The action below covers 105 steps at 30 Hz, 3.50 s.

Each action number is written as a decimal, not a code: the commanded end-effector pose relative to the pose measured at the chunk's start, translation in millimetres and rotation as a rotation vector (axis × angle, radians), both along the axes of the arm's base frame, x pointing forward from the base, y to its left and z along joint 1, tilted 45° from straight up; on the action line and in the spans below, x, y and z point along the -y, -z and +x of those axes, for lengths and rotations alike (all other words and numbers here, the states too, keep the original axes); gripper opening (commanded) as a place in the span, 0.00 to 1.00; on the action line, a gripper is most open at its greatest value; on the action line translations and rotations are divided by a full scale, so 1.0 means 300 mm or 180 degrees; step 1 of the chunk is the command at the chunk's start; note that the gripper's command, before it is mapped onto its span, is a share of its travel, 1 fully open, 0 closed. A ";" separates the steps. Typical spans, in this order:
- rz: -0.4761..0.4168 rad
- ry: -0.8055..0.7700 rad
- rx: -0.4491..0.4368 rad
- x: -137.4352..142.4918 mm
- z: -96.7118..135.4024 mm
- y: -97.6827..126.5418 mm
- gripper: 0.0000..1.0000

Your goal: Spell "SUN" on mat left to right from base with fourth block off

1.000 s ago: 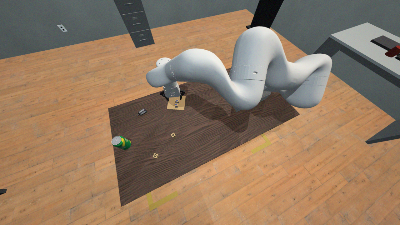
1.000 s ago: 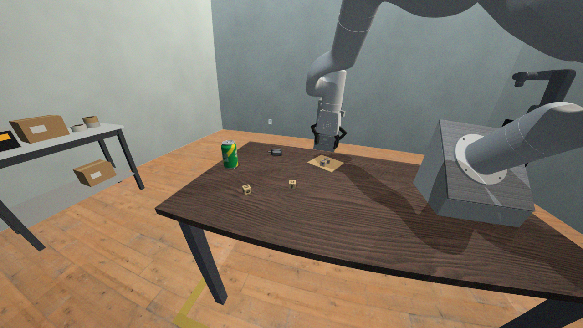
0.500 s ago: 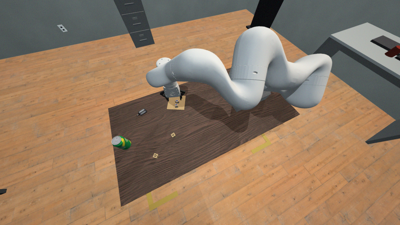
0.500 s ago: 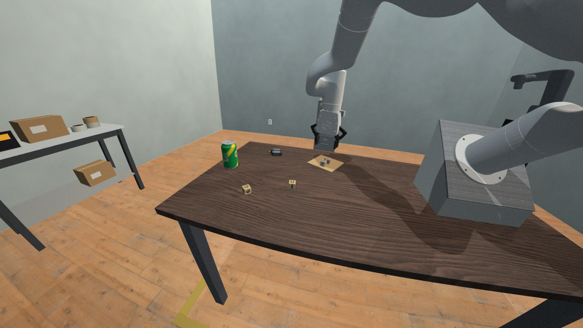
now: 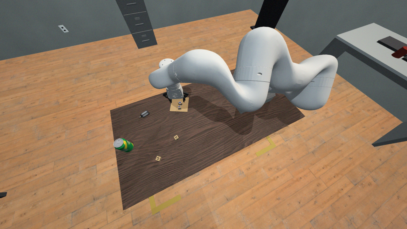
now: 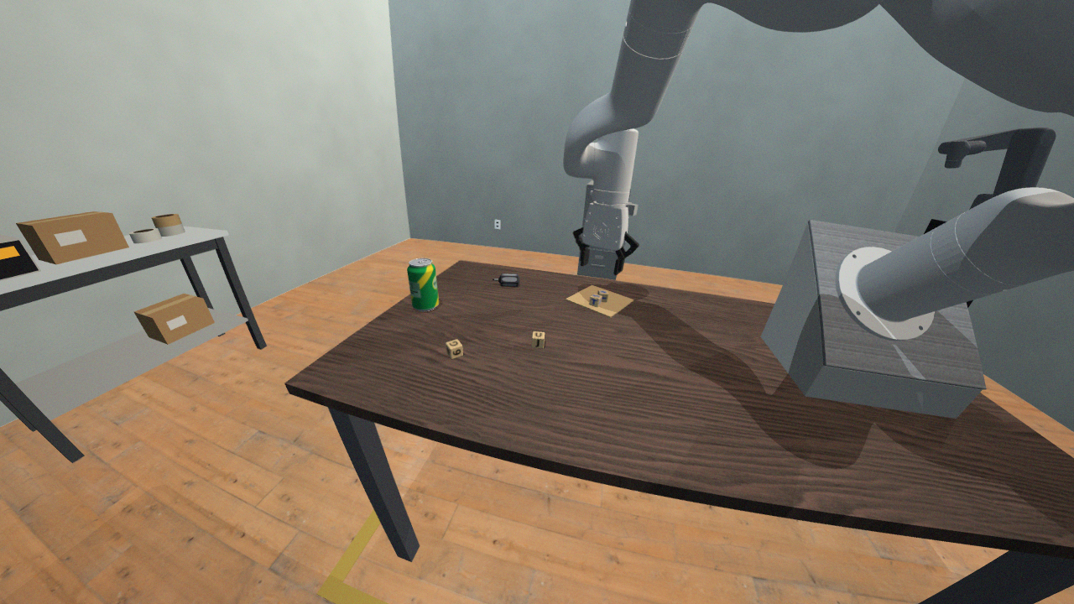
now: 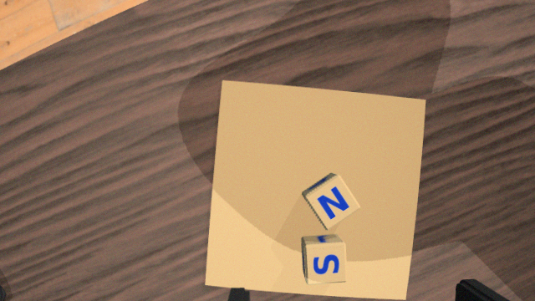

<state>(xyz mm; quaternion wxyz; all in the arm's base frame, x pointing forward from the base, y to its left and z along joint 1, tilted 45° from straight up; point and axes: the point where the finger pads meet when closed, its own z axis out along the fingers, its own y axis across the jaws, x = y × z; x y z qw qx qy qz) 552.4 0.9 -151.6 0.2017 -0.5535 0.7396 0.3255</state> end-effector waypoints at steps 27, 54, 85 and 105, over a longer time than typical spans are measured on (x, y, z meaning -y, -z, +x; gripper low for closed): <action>-0.0131 0.1490 -0.1479 0.010 -0.004 0.009 1.00; -0.0250 0.2862 -0.2846 0.017 -0.010 0.019 1.00; -0.0386 0.4451 -0.4430 0.025 -0.018 0.031 1.00; -0.0474 0.5479 -0.5456 0.029 -0.023 0.038 1.00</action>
